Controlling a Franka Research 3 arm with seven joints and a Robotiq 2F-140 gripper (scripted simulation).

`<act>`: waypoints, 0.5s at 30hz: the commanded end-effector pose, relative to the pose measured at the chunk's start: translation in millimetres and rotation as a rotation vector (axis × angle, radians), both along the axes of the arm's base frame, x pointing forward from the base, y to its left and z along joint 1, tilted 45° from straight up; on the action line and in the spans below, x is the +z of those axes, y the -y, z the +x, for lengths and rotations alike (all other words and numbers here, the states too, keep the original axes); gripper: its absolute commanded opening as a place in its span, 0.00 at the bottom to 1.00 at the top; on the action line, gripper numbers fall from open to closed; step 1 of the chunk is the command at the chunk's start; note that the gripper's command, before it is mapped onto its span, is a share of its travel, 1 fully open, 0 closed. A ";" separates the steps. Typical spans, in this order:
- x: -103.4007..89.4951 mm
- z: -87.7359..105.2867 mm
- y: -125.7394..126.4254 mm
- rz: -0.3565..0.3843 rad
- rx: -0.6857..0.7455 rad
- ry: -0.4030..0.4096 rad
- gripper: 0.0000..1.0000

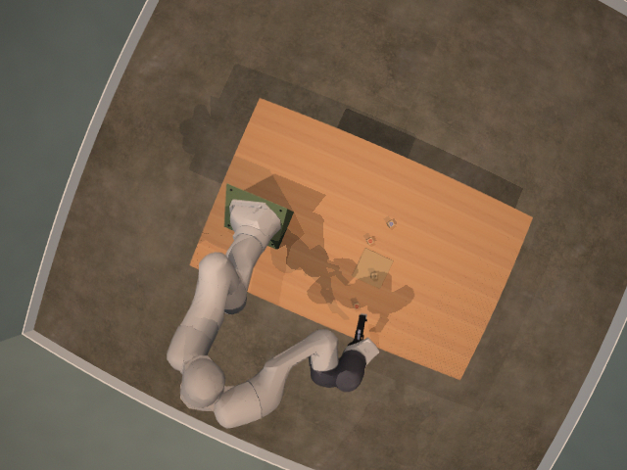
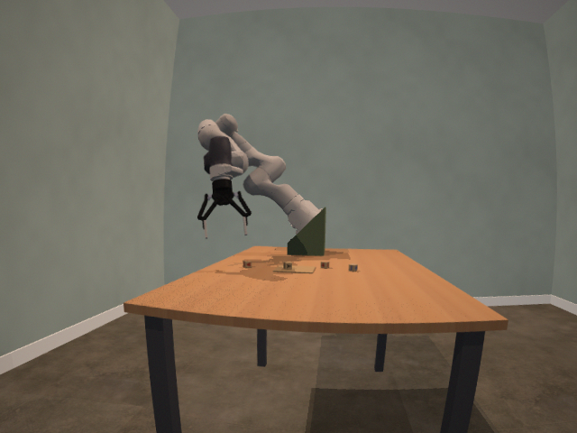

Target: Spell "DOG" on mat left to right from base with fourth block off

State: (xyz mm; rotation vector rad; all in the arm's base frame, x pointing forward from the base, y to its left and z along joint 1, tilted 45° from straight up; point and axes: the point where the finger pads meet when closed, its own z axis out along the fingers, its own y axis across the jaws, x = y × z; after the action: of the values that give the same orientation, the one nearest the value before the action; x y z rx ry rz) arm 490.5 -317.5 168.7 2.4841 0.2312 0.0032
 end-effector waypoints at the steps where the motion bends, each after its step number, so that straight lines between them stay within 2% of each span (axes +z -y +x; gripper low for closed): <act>1: -11.3 0.7 -2.3 -0.006 0.131 -0.049 1.00; 10: -44.4 -20.6 -9.1 0.002 0.282 -0.128 1.00; 12: -44.4 -20.6 -9.1 0.002 0.282 -0.128 1.00; 15: -61.2 -32.7 -15.7 0.013 0.360 -0.167 1.00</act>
State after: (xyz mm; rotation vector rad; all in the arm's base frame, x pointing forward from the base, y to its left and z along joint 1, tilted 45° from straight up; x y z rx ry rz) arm 458.6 -309.3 117.0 2.4507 0.5909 -0.0506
